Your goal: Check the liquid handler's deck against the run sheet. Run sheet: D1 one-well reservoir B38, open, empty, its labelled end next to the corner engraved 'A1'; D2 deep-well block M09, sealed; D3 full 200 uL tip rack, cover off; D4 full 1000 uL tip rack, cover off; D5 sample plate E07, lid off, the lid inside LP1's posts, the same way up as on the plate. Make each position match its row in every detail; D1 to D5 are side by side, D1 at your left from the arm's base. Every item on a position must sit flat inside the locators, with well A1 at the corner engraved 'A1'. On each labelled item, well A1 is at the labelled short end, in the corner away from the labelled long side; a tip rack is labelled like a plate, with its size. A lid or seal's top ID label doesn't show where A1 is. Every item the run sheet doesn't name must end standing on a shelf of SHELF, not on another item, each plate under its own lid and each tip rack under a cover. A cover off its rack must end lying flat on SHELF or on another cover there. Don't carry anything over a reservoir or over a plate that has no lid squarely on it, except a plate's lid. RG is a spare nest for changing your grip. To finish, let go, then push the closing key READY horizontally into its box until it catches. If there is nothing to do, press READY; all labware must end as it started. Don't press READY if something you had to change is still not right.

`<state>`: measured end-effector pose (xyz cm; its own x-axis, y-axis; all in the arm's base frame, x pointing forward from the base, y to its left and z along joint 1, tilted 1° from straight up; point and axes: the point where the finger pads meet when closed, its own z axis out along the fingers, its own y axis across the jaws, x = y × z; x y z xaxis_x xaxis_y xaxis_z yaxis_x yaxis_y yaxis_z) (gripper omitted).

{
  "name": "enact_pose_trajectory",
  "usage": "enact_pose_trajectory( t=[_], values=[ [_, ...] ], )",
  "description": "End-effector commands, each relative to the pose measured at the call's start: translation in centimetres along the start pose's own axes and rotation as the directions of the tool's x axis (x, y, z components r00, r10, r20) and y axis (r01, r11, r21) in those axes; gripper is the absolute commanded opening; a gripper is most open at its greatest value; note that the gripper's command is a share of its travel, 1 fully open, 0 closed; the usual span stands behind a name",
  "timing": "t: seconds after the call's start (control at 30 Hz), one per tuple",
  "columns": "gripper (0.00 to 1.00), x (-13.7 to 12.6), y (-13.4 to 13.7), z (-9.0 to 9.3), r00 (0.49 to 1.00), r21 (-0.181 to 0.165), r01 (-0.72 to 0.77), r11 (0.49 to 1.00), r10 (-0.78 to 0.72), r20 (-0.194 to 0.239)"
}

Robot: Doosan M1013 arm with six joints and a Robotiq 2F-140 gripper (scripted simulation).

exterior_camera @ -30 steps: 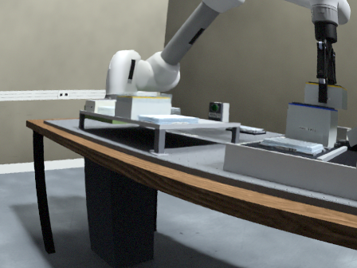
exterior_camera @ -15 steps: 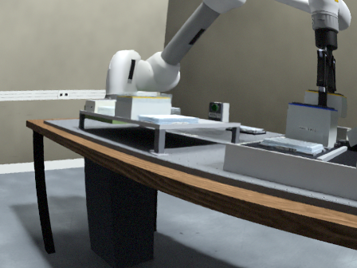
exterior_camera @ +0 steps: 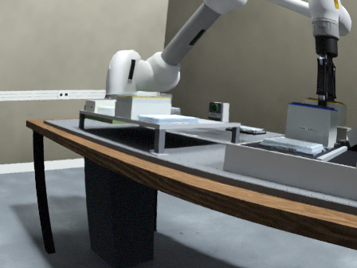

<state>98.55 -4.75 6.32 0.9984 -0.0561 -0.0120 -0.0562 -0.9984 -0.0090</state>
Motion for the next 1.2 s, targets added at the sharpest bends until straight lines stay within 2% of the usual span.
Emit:
enact_pose_trajectory(
  t=[0.0, 0.8, 1.17],
  values=[
    [0.10, 0.0, -0.5, 0.8, 1.000, 0.004, 0.001, 1.000, -0.001, -0.002],
    [0.10, 0.0, -0.5, 4.5, 1.000, 0.004, 0.001, 1.000, -0.001, -0.002],
    [0.10, 0.1, -0.5, 4.3, 1.000, 0.004, 0.001, 1.000, -0.001, -0.005]
  ],
)
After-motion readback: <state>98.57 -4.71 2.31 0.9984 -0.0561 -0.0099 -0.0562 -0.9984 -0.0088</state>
